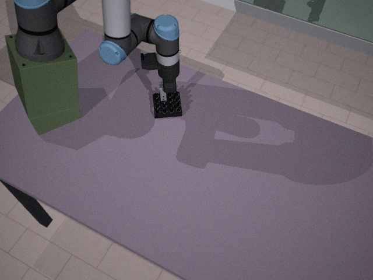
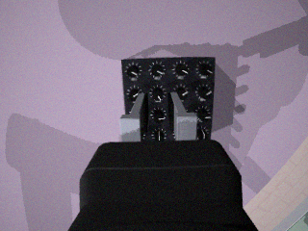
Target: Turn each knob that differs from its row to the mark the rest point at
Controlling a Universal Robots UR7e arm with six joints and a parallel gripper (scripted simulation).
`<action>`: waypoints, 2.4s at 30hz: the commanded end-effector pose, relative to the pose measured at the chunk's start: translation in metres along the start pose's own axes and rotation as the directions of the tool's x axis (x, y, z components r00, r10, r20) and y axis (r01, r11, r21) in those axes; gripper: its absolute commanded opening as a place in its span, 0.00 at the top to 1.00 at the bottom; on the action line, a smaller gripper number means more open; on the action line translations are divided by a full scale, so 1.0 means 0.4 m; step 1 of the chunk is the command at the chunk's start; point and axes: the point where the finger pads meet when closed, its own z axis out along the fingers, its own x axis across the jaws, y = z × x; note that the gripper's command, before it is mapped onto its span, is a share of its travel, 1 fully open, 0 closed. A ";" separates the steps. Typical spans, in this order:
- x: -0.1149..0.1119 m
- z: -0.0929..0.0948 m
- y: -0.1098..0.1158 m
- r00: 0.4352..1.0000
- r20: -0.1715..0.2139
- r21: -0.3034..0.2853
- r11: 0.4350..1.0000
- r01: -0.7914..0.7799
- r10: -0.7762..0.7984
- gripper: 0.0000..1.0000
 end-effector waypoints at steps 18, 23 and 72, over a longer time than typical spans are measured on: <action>0.000 0.061 0.001 1.000 0.000 -0.001 1.000 0.000 0.000 0.54; 0.000 0.067 0.001 1.000 0.000 -0.001 1.000 0.000 0.000 0.54; 0.000 0.079 0.001 1.000 0.000 -0.001 1.000 0.000 0.000 0.54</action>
